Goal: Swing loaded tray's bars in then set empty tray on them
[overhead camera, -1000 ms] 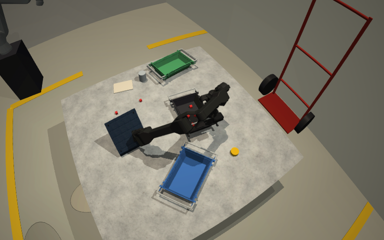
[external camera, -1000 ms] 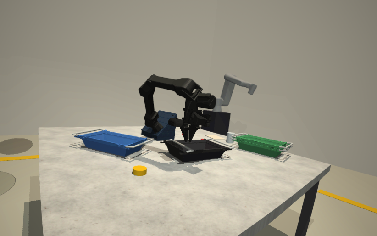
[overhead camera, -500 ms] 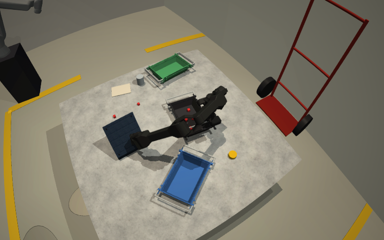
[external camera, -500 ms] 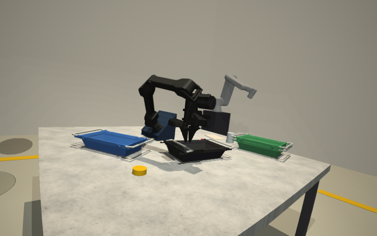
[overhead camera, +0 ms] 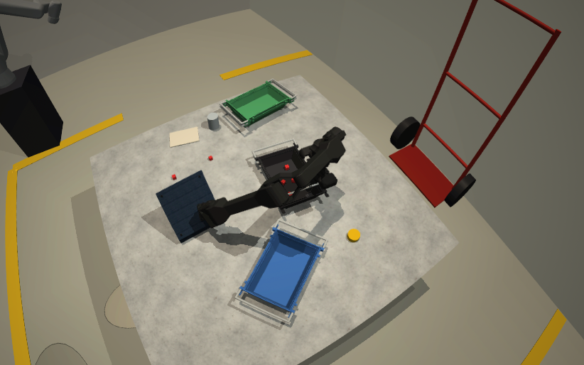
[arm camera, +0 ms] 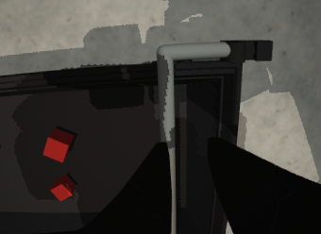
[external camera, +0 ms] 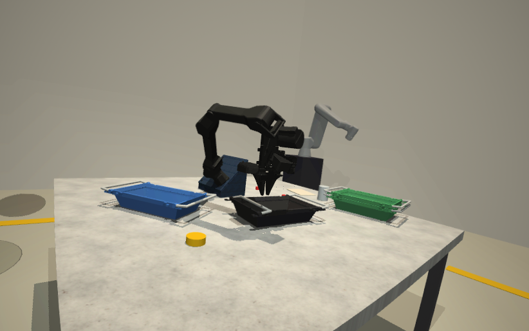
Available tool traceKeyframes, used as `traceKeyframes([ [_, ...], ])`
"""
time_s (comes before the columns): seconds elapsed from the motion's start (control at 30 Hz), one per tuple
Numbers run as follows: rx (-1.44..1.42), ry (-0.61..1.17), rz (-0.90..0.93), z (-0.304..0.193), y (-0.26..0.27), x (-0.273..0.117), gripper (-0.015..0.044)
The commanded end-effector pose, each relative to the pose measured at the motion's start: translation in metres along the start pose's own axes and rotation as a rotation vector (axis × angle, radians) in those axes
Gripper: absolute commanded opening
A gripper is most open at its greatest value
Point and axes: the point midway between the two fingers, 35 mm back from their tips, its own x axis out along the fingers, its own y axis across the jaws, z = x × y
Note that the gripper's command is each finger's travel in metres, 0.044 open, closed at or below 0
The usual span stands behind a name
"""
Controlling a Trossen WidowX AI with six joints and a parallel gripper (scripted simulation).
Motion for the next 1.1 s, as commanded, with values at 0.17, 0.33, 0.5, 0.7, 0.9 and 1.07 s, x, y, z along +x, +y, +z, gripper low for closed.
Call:
traceKeyframes([
  [0.17, 0.014, 0.012, 0.023, -0.002, 0.119, 0.001, 0.0083],
  [0.33, 0.023, 0.013, 0.023, -0.023, 0.198, 0.0, 0.0083],
  [0.5, 0.035, 0.013, 0.011, -0.052, 0.262, 0.004, 0.0083],
  [0.7, 0.036, 0.013, 0.01, -0.053, 0.264, 0.004, 0.0083],
  [0.9, 0.036, 0.012, 0.01, -0.053, 0.264, 0.007, 0.0083],
  [1.07, 0.036, 0.012, 0.01, -0.052, 0.265, 0.02, 0.0083],
])
